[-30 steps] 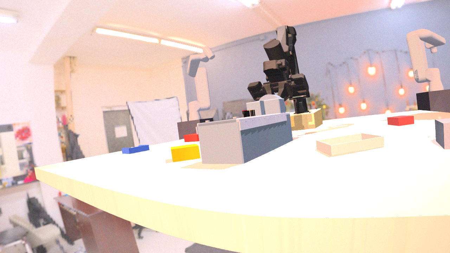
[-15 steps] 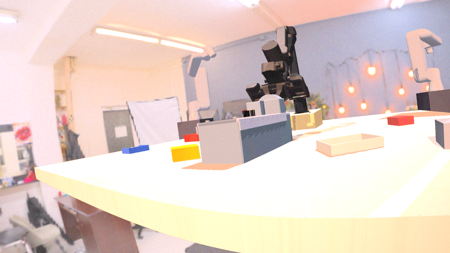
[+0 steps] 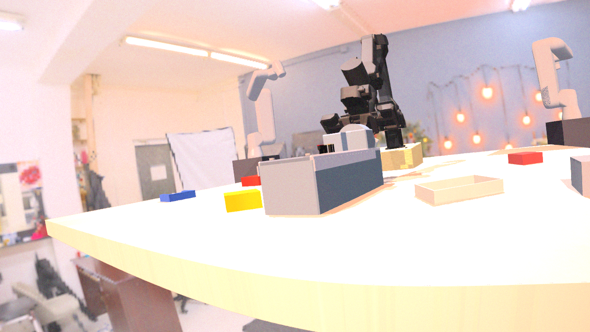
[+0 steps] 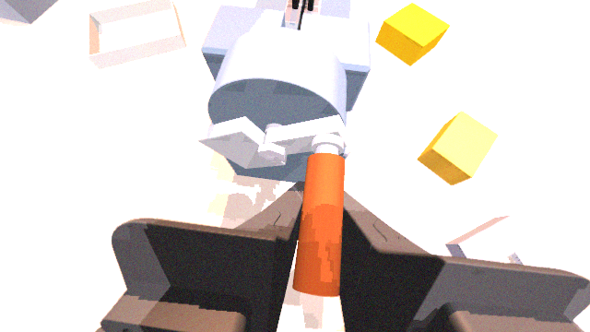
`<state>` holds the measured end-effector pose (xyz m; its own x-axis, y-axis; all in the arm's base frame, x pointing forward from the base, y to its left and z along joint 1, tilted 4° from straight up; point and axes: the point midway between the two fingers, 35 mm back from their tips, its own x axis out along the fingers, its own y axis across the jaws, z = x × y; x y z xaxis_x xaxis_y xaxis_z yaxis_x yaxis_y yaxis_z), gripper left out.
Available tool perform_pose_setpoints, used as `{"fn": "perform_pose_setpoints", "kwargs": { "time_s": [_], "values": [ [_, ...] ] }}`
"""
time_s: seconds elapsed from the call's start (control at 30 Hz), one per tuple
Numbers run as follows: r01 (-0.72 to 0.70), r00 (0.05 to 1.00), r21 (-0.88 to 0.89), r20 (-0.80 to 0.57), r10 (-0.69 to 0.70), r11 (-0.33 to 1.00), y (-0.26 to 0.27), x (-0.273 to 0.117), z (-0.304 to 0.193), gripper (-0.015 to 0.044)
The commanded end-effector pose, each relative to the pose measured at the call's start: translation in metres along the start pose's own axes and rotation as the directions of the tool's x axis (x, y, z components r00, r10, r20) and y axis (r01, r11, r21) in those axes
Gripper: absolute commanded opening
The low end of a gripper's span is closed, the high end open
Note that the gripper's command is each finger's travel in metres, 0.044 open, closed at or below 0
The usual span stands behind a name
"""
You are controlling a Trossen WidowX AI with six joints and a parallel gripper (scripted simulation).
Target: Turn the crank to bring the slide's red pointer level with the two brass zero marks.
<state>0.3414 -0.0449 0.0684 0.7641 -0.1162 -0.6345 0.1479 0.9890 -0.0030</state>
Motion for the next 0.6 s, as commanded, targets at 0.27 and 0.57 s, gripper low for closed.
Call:
{"fn": "perform_pose_setpoints", "kwargs": {
  "time_s": [0.27,0.57],
  "values": [
    [0.012,1.0,0.002,-0.011,-0.012,1.0,-0.005,0.014,-0.014,0.0],
    [0.011,1.0,0.003,-0.011,-0.011,1.0,-0.002,0.022,-0.022,0.0]
  ]
}}
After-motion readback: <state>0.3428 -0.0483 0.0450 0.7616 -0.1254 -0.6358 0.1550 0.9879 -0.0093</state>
